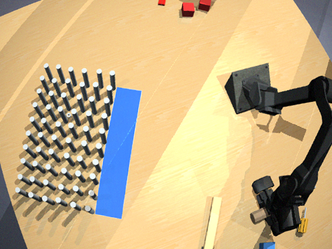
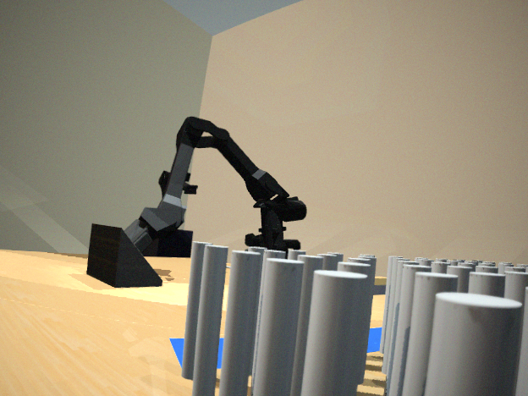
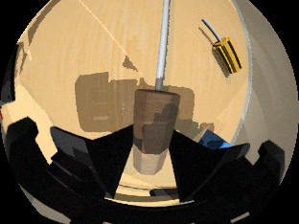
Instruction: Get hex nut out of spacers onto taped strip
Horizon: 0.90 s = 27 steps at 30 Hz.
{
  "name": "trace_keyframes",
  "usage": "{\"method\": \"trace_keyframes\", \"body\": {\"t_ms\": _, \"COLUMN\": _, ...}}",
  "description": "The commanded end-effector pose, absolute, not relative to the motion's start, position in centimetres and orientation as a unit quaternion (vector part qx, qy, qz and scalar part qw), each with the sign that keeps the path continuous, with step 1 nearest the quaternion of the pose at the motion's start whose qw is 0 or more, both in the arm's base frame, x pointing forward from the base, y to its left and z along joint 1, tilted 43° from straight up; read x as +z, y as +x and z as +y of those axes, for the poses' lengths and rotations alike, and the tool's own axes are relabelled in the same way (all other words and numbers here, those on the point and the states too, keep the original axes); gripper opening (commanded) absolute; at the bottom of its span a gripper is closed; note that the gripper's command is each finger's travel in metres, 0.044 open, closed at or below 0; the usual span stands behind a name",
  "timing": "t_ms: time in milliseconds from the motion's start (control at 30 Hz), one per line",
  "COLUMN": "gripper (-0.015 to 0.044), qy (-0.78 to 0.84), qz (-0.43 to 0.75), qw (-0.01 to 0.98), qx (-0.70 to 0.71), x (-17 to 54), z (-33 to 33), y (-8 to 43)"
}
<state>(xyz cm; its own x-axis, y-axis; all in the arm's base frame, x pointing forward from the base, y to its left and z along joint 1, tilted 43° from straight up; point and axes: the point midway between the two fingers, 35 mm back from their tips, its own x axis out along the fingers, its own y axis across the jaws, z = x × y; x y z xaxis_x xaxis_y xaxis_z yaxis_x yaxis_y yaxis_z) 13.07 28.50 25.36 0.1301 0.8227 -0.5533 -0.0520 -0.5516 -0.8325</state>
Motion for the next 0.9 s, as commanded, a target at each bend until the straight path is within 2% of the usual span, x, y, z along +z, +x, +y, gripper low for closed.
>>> {"method": "trace_keyframes", "body": {"t_ms": 0, "gripper": 0.0, "qy": -0.654, "qz": -0.294, "qw": 0.37, "qx": 0.591, "x": 24.62, "z": 28.54, "y": 13.13}}
{"method": "trace_keyframes", "body": {"t_ms": 867, "gripper": 0.0, "qy": -0.648, "qz": -0.334, "qw": 0.391, "qx": 0.562, "x": 24.59, "z": 28.55, "y": 13.14}}
